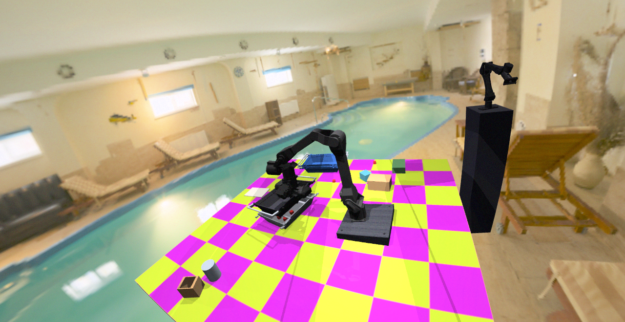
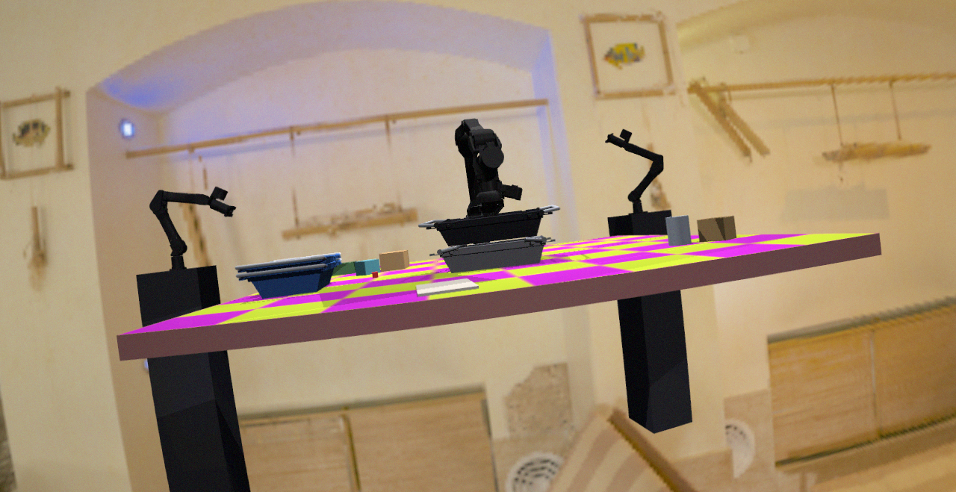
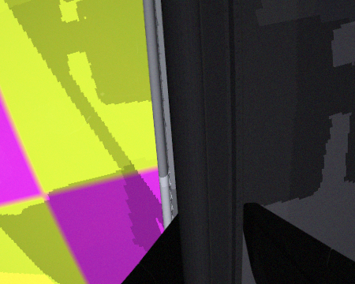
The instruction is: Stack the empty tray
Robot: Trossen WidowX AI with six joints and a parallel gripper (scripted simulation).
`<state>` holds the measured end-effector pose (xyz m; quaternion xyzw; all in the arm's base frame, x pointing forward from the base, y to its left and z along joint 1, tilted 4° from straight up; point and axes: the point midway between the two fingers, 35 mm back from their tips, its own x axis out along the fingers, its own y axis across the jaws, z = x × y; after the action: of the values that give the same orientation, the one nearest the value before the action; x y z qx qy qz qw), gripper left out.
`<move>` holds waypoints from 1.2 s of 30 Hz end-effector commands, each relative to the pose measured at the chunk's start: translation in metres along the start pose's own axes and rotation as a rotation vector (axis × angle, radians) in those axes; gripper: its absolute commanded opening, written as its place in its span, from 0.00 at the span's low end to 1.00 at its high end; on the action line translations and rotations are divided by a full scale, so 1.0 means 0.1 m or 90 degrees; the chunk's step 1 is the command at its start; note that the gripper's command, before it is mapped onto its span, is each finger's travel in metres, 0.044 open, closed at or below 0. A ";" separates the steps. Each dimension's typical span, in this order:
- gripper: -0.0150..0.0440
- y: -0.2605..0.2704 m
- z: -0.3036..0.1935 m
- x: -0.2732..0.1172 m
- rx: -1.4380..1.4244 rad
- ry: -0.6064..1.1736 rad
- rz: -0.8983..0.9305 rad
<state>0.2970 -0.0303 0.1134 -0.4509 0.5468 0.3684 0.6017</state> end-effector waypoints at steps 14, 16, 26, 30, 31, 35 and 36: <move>0.38 0.09 0.00 0.06 0.003 0.000 0.024; 0.43 0.09 0.00 0.06 0.003 0.000 0.024; 0.68 0.09 0.00 0.06 0.003 0.000 0.024; 0.78 0.09 0.00 0.06 0.003 0.000 0.024; 0.80 0.09 0.00 0.06 0.003 0.000 0.024; 0.90 0.09 0.00 0.06 0.003 0.000 0.024; 0.93 0.09 0.00 0.06 0.003 0.000 0.024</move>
<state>0.2899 -0.0290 0.1068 -0.4421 0.5554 0.3781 0.5943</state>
